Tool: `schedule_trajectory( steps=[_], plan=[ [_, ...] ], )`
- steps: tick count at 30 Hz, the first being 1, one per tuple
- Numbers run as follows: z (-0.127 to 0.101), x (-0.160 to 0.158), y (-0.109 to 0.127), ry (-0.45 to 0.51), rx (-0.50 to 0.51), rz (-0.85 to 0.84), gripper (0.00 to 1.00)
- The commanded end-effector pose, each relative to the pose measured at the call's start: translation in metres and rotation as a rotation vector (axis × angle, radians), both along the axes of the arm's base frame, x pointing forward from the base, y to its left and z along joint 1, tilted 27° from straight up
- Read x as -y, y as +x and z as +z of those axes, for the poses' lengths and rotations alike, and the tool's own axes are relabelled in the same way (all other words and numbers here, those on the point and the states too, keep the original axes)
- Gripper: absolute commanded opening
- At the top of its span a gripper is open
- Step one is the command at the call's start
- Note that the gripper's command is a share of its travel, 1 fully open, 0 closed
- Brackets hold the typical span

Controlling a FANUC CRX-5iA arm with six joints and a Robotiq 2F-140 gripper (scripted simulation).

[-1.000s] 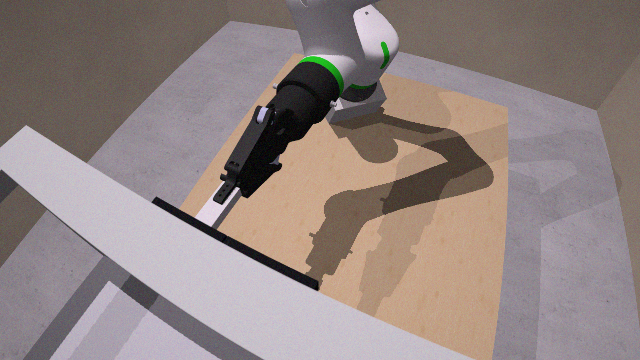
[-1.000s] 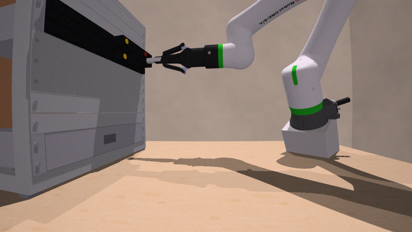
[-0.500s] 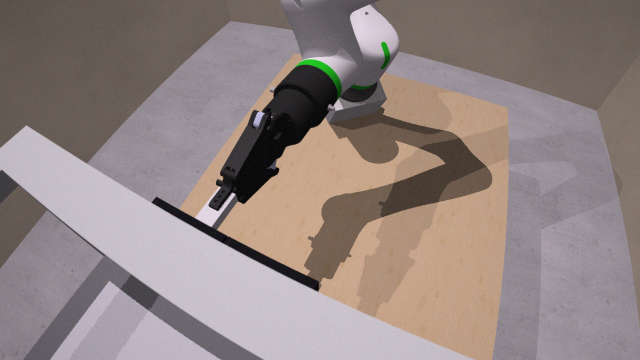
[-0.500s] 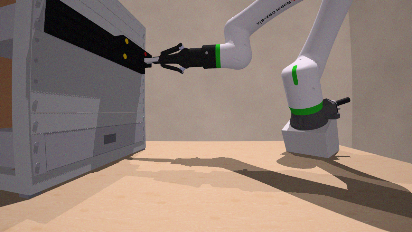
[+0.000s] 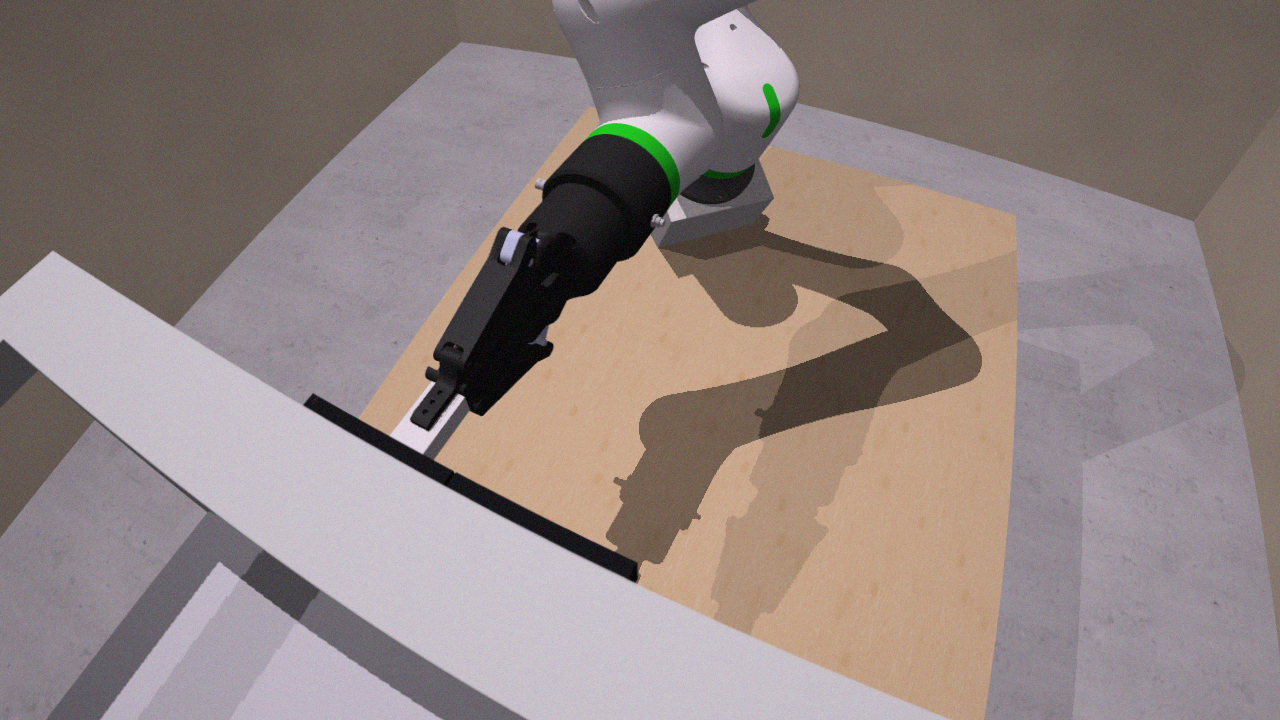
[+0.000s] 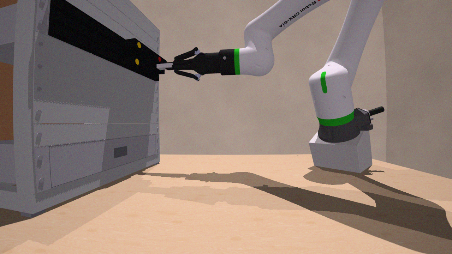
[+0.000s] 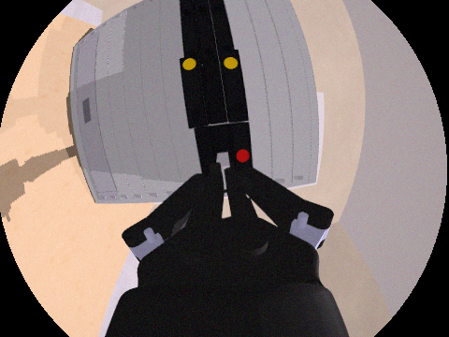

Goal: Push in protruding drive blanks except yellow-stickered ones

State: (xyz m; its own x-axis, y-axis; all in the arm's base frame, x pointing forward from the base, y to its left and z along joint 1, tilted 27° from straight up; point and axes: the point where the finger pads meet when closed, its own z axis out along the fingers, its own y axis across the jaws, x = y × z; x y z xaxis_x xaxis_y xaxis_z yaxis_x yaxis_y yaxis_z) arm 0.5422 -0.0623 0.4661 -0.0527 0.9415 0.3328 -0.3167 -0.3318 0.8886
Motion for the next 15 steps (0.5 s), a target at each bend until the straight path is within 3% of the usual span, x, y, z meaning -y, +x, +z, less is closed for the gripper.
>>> schedule_trajectory(
  steps=[1,15],
  plan=[
    [0.001,0.0003,0.0026,0.0,0.0,0.0,0.0],
    [0.0024,0.0005,0.0066,0.0,0.0,0.0,0.0]
  ],
)
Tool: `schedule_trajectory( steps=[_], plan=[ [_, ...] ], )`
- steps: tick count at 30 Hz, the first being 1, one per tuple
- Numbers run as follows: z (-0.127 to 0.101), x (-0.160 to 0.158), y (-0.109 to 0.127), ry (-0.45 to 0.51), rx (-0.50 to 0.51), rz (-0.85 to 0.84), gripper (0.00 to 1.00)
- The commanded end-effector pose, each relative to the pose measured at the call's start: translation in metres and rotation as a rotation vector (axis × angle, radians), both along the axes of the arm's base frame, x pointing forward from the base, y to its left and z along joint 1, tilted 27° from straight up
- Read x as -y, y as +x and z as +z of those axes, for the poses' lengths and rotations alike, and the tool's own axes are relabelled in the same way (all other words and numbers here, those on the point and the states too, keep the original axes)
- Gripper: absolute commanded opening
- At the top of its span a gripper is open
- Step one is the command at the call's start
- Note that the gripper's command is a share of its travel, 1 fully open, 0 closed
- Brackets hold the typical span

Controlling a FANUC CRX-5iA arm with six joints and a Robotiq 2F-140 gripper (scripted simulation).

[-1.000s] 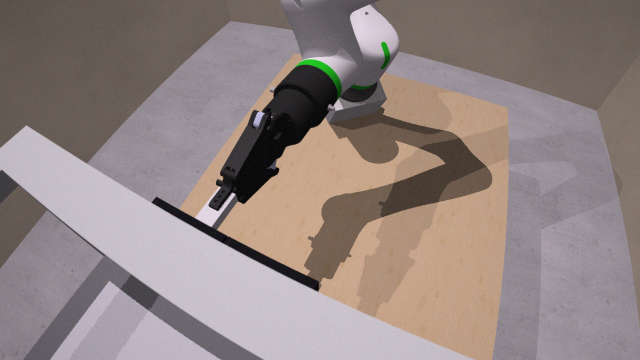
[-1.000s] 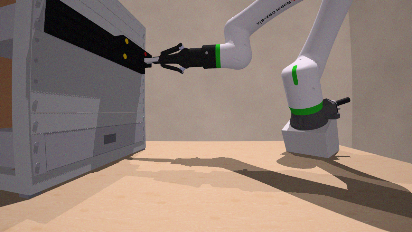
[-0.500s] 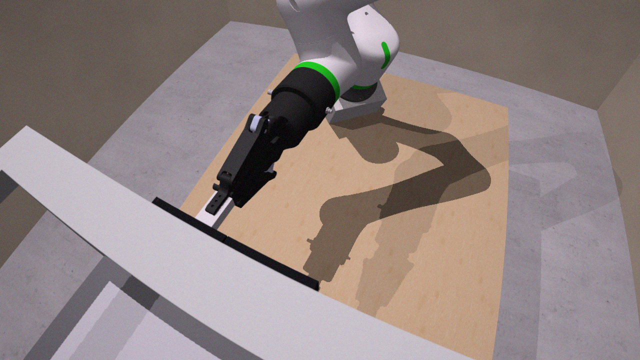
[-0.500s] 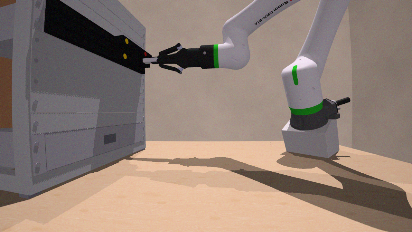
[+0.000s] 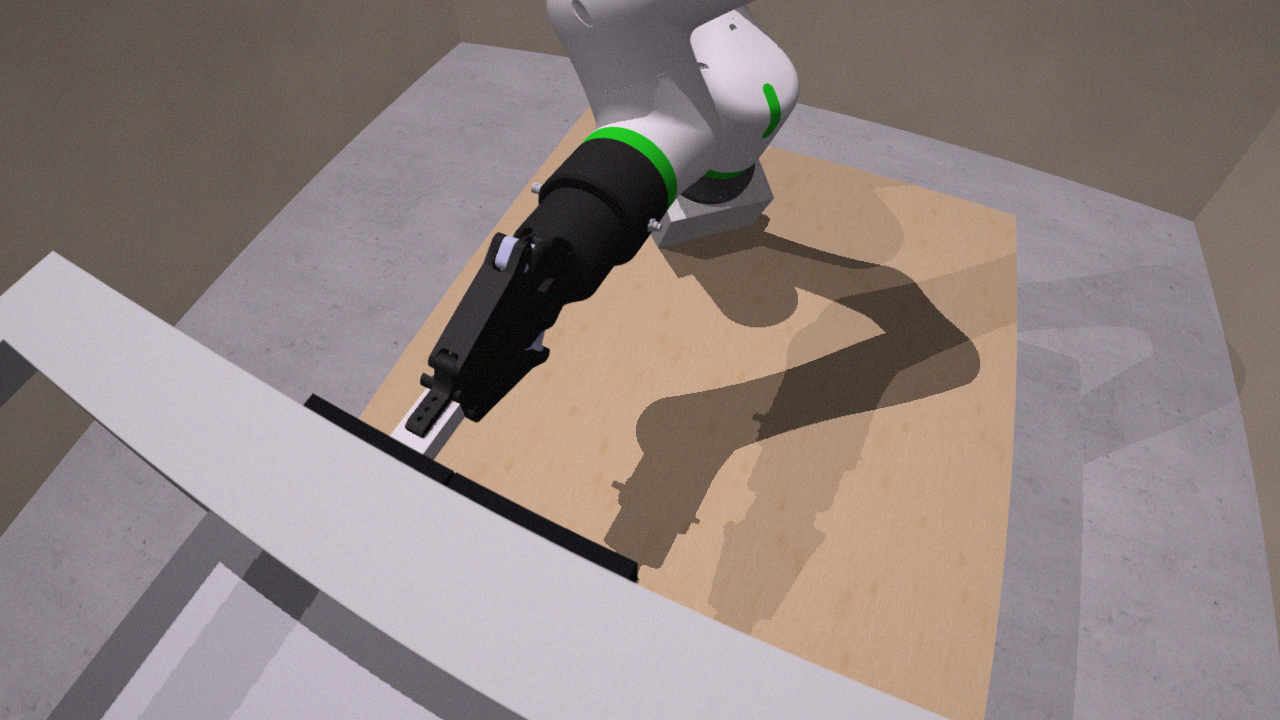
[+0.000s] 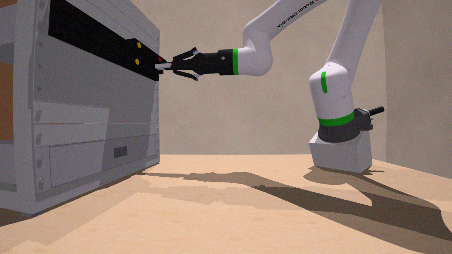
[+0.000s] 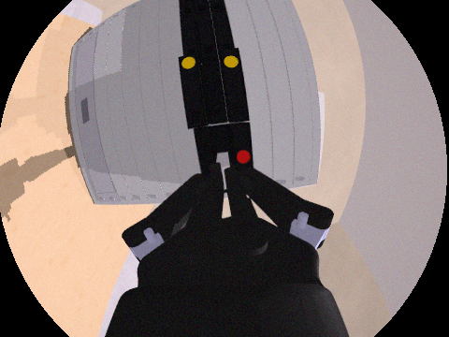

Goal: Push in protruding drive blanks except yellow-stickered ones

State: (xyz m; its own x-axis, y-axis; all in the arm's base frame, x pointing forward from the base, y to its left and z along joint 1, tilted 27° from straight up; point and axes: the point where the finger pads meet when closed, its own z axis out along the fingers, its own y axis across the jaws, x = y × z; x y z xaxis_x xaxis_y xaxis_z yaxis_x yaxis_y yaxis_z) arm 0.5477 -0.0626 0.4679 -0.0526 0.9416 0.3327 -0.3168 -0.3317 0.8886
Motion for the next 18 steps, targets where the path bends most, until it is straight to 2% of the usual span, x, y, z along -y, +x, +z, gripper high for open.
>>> schedule_trajectory(
  steps=[1,18],
  plan=[
    [0.0011,0.0003,0.0028,0.0,0.0,0.0,0.0],
    [0.0028,0.0006,0.0079,0.0,0.0,0.0,0.0]
  ],
)
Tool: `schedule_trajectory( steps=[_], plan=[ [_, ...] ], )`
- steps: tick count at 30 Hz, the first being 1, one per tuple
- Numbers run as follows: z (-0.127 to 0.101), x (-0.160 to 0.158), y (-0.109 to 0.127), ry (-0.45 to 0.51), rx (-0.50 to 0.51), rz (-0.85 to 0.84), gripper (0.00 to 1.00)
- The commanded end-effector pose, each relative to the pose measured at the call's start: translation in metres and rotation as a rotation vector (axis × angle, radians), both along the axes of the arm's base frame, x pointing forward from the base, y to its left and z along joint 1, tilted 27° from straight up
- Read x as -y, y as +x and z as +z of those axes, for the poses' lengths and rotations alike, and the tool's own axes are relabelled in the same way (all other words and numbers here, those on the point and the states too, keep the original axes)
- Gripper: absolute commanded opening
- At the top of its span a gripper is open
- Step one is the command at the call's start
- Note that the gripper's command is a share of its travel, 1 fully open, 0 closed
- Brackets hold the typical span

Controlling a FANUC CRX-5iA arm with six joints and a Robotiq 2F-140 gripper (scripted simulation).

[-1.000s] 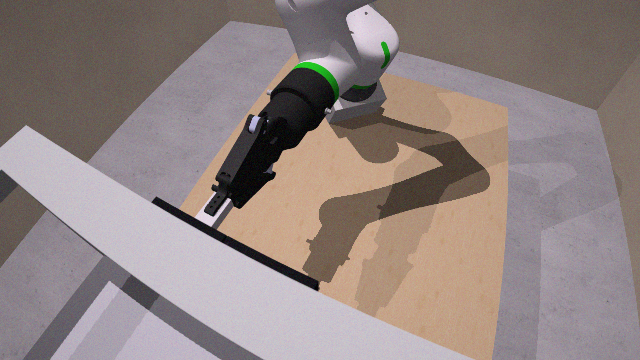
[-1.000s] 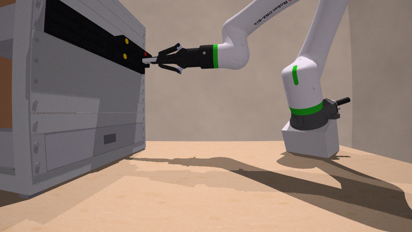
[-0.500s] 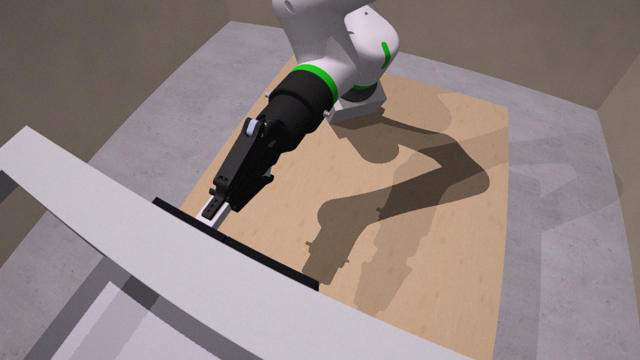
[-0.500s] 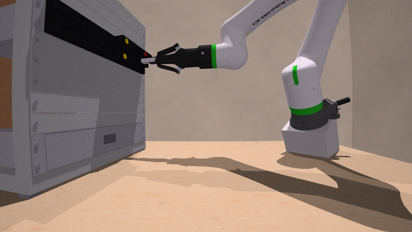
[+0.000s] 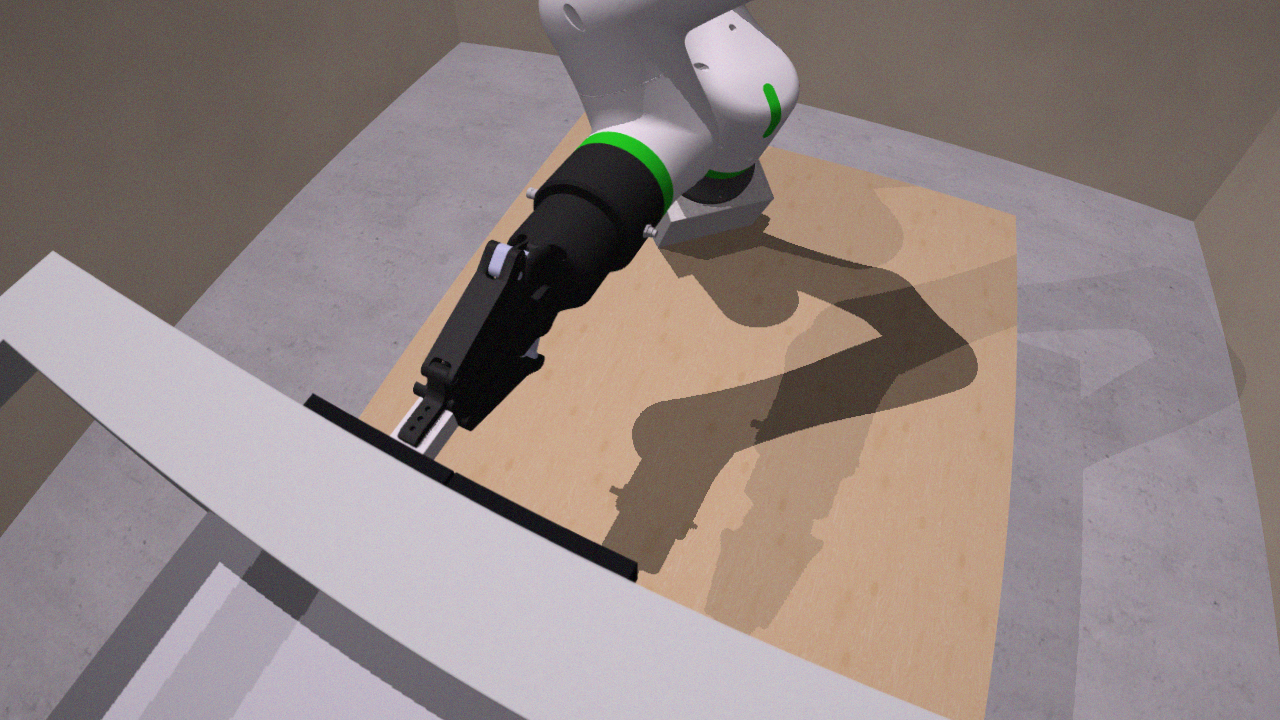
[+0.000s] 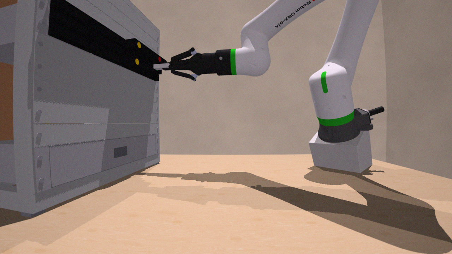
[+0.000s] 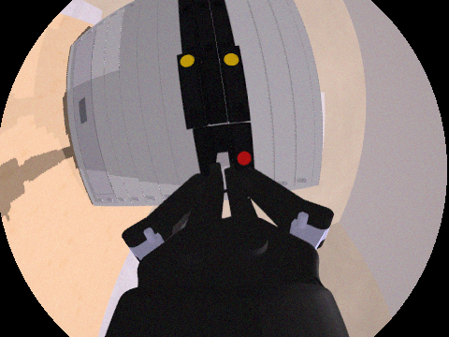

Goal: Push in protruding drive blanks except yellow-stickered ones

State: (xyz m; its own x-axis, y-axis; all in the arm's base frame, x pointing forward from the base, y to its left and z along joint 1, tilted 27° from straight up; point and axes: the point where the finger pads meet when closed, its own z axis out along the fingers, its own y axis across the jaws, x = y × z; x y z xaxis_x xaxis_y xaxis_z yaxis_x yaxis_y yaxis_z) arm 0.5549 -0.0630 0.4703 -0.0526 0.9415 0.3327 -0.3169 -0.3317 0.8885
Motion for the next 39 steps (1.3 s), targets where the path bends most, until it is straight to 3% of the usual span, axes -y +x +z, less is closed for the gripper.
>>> schedule_trajectory(
  steps=[1,39],
  plan=[
    [0.0006,0.0002,0.0012,0.0,0.0,0.0,0.0],
    [0.0029,0.0007,0.008,0.0,0.0,0.0,0.0]
  ],
)
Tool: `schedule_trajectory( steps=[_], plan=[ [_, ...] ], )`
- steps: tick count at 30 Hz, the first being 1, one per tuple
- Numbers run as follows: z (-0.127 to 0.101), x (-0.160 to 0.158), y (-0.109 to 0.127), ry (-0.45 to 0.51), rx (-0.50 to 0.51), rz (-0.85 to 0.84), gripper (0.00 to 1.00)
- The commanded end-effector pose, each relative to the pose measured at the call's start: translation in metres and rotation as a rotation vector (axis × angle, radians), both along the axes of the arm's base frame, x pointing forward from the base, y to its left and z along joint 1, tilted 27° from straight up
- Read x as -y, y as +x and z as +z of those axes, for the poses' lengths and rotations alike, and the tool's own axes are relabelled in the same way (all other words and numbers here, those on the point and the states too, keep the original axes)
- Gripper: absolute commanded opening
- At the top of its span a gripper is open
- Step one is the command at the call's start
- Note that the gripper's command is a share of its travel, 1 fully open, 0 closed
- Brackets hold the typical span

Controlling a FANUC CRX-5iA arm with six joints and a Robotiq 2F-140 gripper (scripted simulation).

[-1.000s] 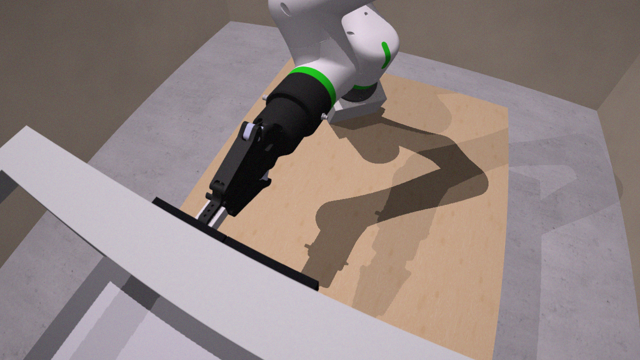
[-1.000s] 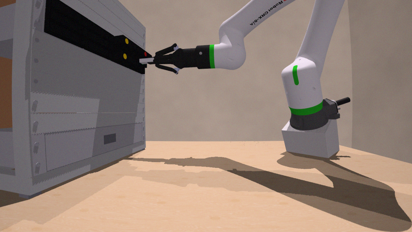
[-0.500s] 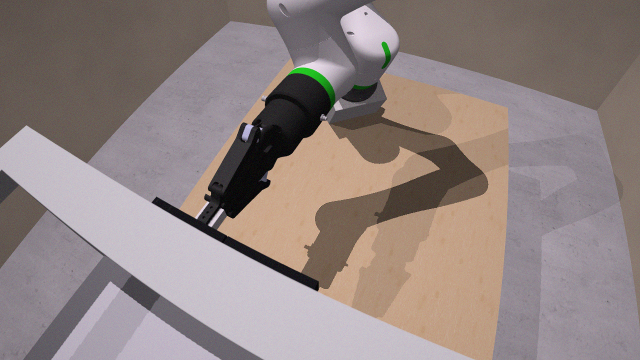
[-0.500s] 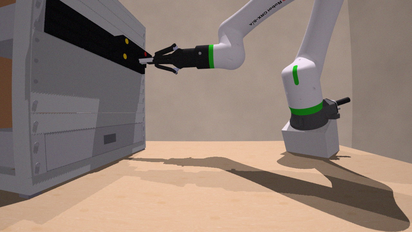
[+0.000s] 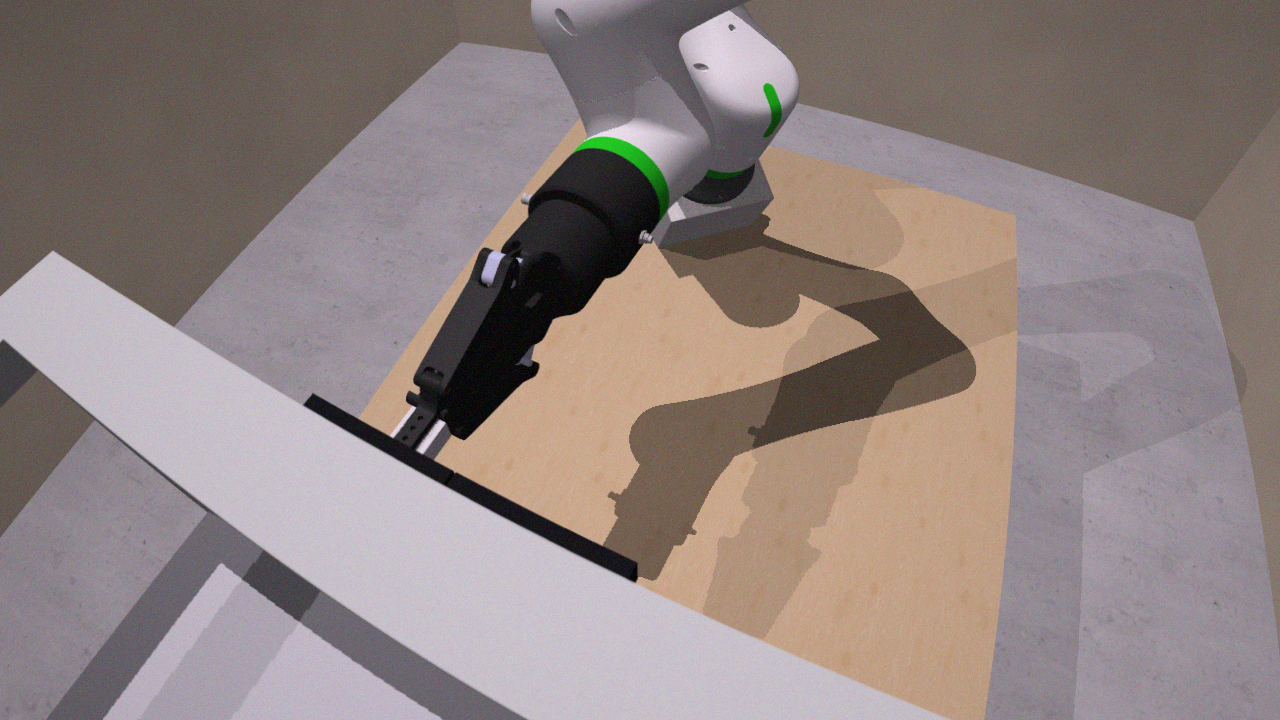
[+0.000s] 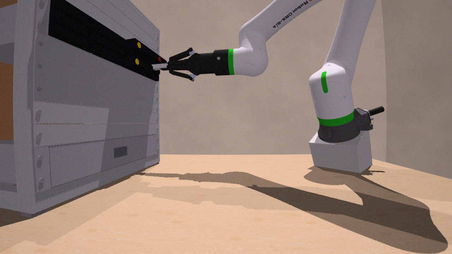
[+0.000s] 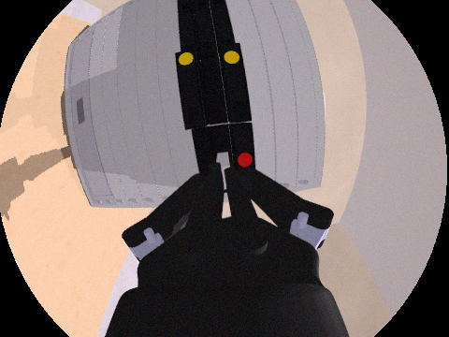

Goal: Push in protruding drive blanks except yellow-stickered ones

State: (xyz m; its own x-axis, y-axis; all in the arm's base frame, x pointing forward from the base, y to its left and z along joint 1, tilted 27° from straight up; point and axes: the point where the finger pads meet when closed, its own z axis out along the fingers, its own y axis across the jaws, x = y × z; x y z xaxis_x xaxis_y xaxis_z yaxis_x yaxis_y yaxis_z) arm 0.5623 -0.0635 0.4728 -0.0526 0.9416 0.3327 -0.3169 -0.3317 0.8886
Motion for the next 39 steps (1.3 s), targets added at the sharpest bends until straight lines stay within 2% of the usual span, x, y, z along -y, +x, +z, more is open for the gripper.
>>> schedule_trajectory(
  steps=[1,39],
  plan=[
    [0.0004,0.0002,0.0006,0.0,0.0,0.0,0.0],
    [0.0017,0.0005,0.0045,0.0,0.0,0.0,0.0]
  ],
)
